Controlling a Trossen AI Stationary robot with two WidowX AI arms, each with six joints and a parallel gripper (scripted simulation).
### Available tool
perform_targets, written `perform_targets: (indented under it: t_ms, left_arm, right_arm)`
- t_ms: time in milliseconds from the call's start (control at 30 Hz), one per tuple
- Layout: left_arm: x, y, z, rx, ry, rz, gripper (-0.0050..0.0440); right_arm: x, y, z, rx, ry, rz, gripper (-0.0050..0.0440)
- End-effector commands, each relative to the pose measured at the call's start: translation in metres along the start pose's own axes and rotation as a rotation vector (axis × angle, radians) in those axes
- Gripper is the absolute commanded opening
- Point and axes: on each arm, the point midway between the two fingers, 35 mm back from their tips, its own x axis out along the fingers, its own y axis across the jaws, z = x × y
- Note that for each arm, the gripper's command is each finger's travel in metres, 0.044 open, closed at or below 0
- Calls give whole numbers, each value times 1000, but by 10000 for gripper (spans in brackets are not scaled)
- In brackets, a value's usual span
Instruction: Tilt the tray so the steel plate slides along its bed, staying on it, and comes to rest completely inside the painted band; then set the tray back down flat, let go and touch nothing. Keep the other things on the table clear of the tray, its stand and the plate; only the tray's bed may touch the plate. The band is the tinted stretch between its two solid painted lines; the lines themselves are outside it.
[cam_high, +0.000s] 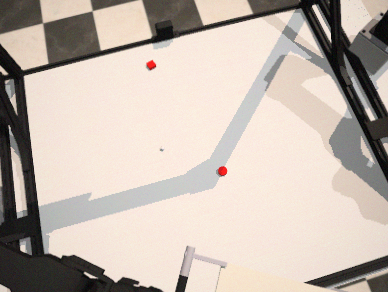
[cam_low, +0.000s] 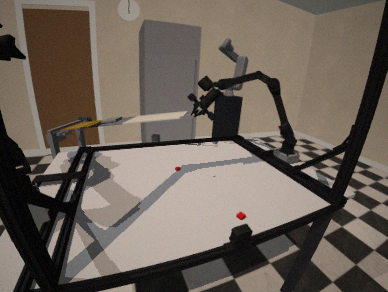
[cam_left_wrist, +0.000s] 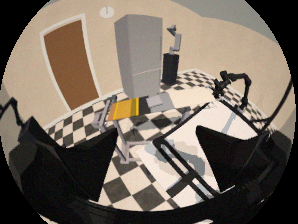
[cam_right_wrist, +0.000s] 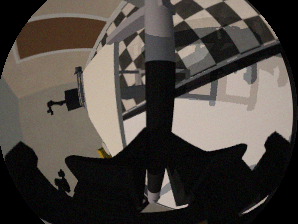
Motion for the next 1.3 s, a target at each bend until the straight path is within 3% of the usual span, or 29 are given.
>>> perform_targets:
  t_ms: [0,233,433,600,1267]
  left_arm:
    - [0,0,0,1,-2,-1,440]
    - [0,0,0,1,-2,-1,440]
    - [0,0,0,1,-2,-1,440]
    - [0,0,0,1,-2,-1,440]
    - [0,0,0,1,-2,-1,440]
  right_arm:
    - [-18,21,1,0,-5,72,0]
    - [-16,19,1,0,-5,74,0]
    - [51,-56,1,0,-5,4,0]
    - [49,-53,1,1,-5,-55,0]
    - [16,-19,1,1,-5,-26,0]
